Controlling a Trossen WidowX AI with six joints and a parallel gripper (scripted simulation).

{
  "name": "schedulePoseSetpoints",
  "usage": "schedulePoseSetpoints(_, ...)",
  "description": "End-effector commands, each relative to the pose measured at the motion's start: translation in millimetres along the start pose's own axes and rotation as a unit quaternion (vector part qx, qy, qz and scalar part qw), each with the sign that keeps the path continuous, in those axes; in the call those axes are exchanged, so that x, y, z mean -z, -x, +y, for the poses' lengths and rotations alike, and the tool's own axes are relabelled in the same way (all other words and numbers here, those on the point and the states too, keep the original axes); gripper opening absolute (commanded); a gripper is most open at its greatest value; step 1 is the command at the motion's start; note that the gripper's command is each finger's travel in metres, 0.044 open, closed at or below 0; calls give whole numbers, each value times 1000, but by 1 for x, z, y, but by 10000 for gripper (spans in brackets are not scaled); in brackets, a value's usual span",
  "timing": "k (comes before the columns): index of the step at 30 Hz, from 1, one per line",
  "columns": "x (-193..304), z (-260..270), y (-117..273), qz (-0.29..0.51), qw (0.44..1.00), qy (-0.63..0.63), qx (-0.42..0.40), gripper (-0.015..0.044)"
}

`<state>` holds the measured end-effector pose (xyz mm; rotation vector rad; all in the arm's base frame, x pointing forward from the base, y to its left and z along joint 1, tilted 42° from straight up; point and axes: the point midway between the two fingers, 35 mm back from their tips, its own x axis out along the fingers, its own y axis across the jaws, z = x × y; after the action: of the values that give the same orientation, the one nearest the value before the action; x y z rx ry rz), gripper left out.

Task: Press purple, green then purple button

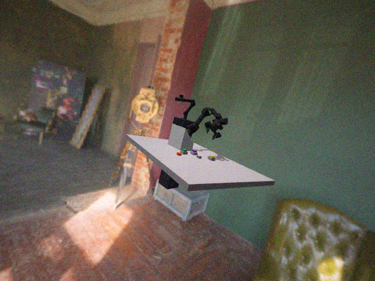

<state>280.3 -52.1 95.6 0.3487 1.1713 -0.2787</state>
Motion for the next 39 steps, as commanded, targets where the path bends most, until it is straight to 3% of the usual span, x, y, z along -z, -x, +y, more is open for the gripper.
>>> schedulePoseSetpoints(1,64,-23,-34,157,982,51,-91,400)
schedulePoseSetpoints(8,127,-24,-36,239,922,41,-300,400)
schedulePoseSetpoints(22,128,-23,-36,239,921,40,-304,400)
schedulePoseSetpoints(28,156,9,-78,239,921,40,-305,242)
schedulePoseSetpoints(36,157,11,-79,239,921,40,-306,32)
schedulePoseSetpoints(39,157,11,-79,239,921,40,-306,20)
